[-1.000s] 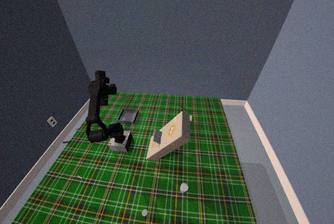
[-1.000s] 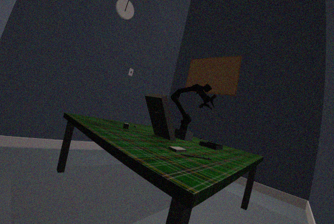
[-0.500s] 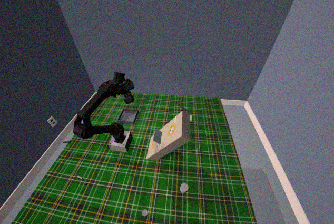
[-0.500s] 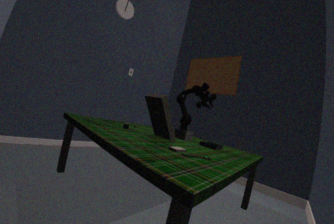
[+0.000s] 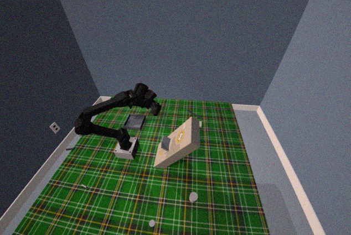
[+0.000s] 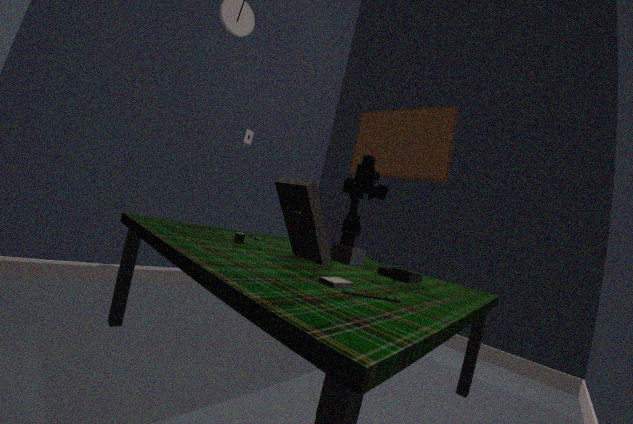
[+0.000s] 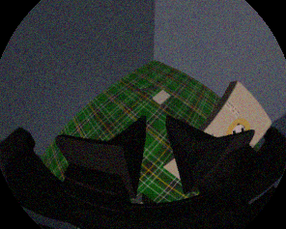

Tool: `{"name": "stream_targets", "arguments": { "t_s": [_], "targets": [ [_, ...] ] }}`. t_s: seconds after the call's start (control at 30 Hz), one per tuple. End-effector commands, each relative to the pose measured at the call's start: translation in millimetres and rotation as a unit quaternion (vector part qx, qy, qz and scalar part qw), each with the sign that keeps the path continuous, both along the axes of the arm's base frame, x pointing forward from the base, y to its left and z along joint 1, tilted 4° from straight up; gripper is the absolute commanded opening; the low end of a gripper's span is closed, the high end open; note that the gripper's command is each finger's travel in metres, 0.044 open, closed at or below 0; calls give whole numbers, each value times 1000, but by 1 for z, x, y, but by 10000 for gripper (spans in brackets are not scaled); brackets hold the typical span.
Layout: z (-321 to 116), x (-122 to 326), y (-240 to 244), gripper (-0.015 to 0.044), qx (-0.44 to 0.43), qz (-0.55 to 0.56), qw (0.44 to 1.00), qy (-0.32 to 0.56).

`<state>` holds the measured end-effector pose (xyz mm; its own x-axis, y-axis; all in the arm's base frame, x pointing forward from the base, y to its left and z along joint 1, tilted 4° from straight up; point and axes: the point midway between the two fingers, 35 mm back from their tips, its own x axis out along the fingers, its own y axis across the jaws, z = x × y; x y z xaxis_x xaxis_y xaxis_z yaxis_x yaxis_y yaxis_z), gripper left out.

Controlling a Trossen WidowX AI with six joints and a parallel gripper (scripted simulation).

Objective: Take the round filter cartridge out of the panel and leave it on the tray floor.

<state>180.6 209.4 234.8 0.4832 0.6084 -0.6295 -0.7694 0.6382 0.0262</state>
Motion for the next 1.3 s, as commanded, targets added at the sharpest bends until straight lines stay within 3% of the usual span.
{"name": "stream_targets", "arguments": {
  "t_s": [0.0,0.33,1.27],
  "targets": [
    [-11,59,-51,109,-116,-24,986,-116],
    [-26,115,-154,109,-330,-49,919,-208],
    [-40,137,-153,109,-334,-49,918,-209]
  ]
}}
